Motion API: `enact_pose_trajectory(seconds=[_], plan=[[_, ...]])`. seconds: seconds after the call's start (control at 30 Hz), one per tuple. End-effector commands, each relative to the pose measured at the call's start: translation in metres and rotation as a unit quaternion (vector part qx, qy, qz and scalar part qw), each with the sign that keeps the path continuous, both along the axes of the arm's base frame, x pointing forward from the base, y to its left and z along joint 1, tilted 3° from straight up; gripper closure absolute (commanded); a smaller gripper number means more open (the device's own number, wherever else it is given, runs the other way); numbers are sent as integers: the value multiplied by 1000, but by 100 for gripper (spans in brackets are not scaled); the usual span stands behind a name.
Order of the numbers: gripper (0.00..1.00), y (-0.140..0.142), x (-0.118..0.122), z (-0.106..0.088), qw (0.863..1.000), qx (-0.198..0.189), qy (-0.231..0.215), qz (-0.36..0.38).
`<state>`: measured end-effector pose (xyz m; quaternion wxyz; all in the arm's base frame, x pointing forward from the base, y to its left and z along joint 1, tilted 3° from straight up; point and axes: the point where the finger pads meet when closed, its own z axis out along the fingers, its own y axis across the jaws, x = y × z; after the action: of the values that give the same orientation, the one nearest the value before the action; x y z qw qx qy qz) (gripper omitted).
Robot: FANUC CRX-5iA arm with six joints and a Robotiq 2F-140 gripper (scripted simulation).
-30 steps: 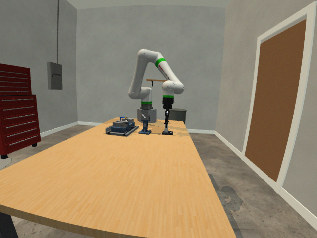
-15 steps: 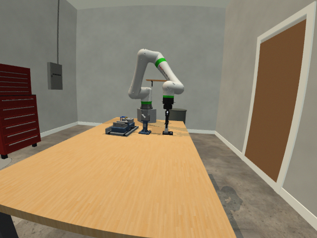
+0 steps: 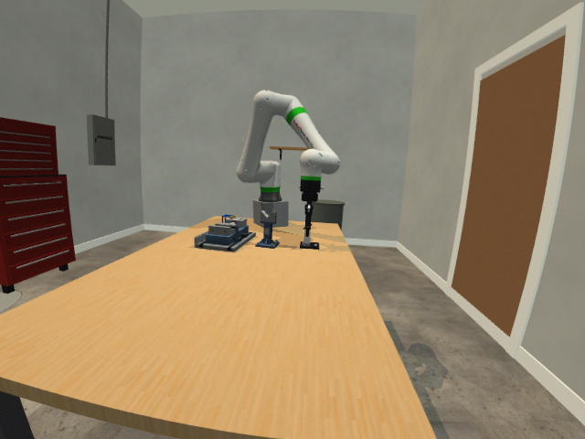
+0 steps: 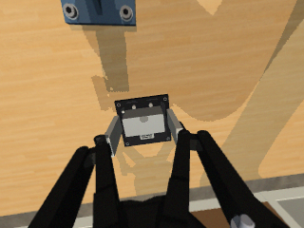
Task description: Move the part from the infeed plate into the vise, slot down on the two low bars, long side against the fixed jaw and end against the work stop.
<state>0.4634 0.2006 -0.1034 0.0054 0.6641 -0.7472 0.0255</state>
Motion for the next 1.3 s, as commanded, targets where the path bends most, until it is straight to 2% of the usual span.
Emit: enact_pose_trajectory(seconds=[0.0,0.67,0.7,1.27], plan=[[49,0,0,0,1000,0,0,0],[49,0,0,0,1000,0,0,0],[100,0,0,0,1000,0,0,0],[100,0,0,0,1000,0,0,0]])
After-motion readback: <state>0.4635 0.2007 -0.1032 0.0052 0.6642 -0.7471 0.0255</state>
